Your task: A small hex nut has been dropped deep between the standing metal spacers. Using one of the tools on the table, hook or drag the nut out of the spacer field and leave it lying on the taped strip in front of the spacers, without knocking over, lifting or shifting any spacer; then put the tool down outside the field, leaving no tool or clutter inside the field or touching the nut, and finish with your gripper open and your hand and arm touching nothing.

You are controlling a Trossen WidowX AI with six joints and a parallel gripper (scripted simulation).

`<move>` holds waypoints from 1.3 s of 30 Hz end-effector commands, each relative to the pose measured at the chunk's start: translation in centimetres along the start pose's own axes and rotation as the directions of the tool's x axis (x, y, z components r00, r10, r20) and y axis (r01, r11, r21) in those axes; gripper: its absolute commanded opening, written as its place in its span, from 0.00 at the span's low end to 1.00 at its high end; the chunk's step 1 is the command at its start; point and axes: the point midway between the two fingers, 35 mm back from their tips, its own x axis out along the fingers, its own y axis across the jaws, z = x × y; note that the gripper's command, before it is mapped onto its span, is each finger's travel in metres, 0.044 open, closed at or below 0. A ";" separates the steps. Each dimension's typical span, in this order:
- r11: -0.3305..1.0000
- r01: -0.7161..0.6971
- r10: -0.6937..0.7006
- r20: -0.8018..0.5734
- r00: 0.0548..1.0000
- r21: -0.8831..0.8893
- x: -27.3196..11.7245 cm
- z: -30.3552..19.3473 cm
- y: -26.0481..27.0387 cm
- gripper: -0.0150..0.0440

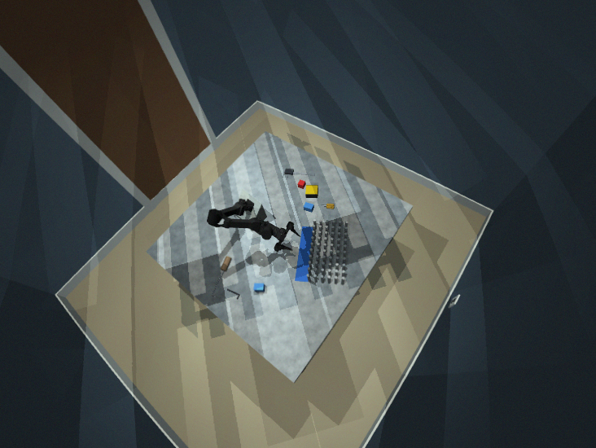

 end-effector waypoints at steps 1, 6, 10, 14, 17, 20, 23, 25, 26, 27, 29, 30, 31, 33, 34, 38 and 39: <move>1.000 0.006 -0.006 0.000 1.000 -0.006 0.0 0.0 -0.1 1.00; 1.000 0.006 -0.006 0.000 1.000 -0.006 0.0 0.0 -0.1 1.00; 1.000 0.006 -0.006 0.000 1.000 -0.006 0.0 0.0 -0.1 1.00; 1.000 0.006 -0.006 0.000 1.000 -0.006 0.0 0.0 -0.1 1.00; 1.000 0.006 -0.006 0.000 1.000 -0.006 0.0 0.0 -0.1 1.00; 1.000 0.006 -0.006 0.000 1.000 -0.006 0.0 0.0 -0.1 1.00; 1.000 0.013 -0.013 -0.002 1.000 -0.020 -0.1 0.0 -0.4 1.00; 0.989 0.063 -0.066 -0.021 0.998 -0.134 -0.5 0.3 -2.3 1.00; 0.971 0.096 -0.106 -0.037 0.994 -0.221 -0.9 0.5 -3.8 1.00; 0.944 0.123 -0.146 -0.053 0.988 -0.306 -1.4 0.7 -5.3 1.00; 0.869 0.158 -0.224 -0.087 0.971 -0.469 -2.5 0.9 -8.2 1.00; 0.822 0.164 -0.261 -0.105 0.960 -0.546 -3.2 1.0 -9.7 1.00; 0.769 0.162 -0.298 -0.123 0.947 -0.618 -4.0 1.0 -11.1 1.00; 0.706 0.149 -0.338 -0.144 0.930 -0.693 -4.9 1.1 -12.6 1.00; 0.674 0.140 -0.356 -0.154 0.921 -0.725 -5.4 1.0 -13.3 1.00; 0.548 0.080 -0.425 -0.194 0.884 -0.833 -7.3 0.9 -15.9 1.00; 0.515 0.060 -0.441 -0.204 0.874 -0.855 -7.9 0.9 -16.5 1.00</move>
